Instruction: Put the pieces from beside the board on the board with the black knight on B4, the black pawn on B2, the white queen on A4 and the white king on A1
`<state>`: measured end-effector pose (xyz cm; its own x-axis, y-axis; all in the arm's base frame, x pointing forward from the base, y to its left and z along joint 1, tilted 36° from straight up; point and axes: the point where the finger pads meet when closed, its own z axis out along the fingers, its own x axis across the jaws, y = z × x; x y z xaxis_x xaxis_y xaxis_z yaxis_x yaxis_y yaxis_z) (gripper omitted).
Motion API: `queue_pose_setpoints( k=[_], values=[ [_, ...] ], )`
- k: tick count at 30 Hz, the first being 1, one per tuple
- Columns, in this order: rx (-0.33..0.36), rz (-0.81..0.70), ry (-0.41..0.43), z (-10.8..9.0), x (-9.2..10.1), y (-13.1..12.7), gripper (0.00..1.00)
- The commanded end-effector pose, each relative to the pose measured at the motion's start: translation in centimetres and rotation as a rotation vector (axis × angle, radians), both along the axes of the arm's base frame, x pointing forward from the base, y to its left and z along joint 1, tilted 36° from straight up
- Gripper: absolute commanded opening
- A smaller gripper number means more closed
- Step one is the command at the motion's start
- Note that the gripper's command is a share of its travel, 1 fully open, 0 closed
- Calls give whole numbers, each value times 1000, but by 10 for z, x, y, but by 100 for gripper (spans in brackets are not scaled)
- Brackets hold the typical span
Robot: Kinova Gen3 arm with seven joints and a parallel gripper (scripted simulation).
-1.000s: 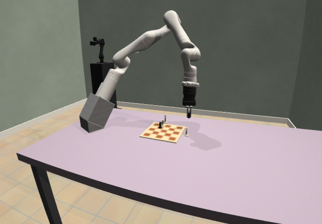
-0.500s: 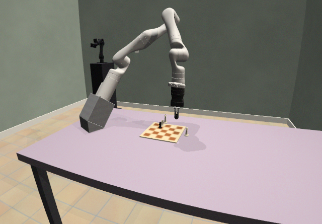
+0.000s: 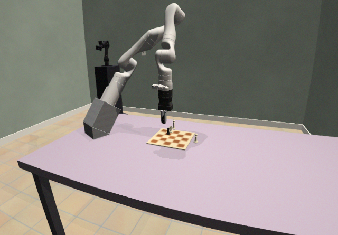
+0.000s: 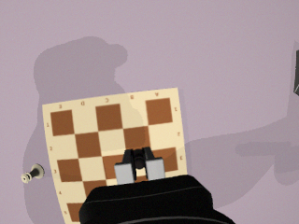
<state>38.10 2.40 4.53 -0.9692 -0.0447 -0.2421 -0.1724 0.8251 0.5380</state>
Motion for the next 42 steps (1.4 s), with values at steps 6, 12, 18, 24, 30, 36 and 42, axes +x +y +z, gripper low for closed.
queue_pose_setpoints(
  k=[6,12,18,24,30,36,42],
  values=[
    [-6,-21,-4,0,-1,-8,0],
    [-6,-21,-4,-1,-1,-8,0],
    [-6,-21,-4,-7,1,-3,0],
    [-7,-21,-4,-25,5,8,0],
    [-7,-21,-4,-39,8,18,0],
    [-8,-21,-4,-60,13,32,0],
    [-9,-21,-7,-74,18,41,0]
  ],
)
